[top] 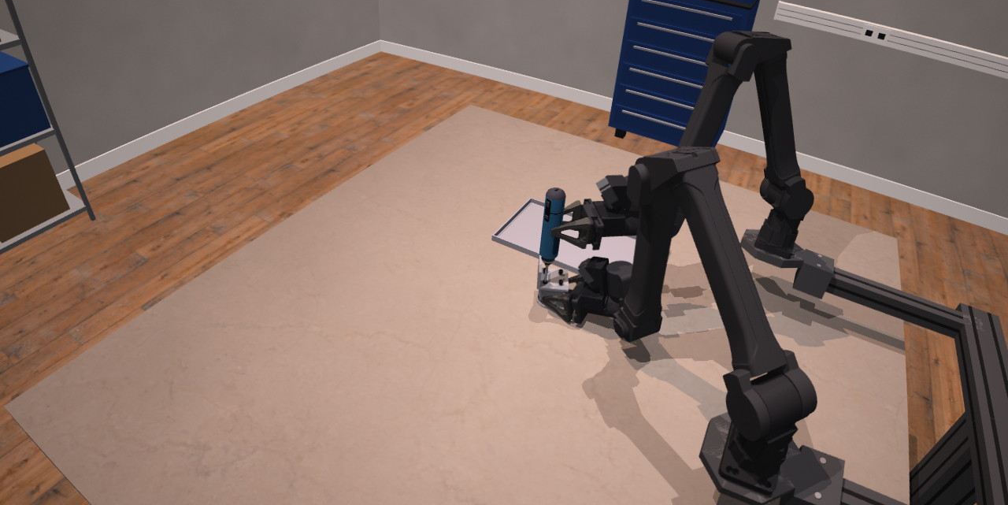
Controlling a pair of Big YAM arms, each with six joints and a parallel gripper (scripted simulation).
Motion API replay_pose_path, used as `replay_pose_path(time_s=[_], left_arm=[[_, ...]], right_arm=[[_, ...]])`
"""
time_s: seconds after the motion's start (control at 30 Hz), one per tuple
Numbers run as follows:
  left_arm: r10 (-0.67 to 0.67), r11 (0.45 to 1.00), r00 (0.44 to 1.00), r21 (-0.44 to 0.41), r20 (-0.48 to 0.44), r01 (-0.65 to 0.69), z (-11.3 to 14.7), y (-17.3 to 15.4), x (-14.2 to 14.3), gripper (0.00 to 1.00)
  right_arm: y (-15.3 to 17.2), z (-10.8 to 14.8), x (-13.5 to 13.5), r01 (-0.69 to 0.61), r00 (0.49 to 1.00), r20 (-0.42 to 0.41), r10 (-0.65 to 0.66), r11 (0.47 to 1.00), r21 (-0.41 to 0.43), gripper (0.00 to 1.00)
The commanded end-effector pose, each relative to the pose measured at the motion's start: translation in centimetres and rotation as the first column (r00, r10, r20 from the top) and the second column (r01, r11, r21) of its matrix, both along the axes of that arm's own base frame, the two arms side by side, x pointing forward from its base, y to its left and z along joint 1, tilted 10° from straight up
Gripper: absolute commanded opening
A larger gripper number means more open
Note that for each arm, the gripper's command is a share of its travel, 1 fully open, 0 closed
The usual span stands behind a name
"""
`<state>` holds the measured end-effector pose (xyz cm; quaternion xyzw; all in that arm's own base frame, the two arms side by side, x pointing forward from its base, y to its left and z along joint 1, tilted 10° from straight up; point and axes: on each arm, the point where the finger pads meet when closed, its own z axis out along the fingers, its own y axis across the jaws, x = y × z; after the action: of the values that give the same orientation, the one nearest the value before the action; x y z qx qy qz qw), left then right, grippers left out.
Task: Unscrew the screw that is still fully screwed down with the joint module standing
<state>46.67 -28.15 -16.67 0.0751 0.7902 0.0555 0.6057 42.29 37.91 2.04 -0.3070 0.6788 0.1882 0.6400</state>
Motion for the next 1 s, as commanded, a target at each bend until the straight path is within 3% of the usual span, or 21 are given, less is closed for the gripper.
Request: replay_pose_path(time_s=[0.0,0.97], left_arm=[[-0.001,1.000,1.000,-0.009,0.013,0.001,0.49,-0.43,0.40,0.59],[-0.001,1.000,1.000,-0.009,0.013,0.001,0.49,-0.43,0.40,0.59]], right_arm=[[1.20,2.89,1.75,-0.002,0.997,0.077,-0.002,0.999,0.053,0.42],[1.17,2.87,1.77,-0.002,0.997,0.079,-0.002,0.999,0.054,0.42]])
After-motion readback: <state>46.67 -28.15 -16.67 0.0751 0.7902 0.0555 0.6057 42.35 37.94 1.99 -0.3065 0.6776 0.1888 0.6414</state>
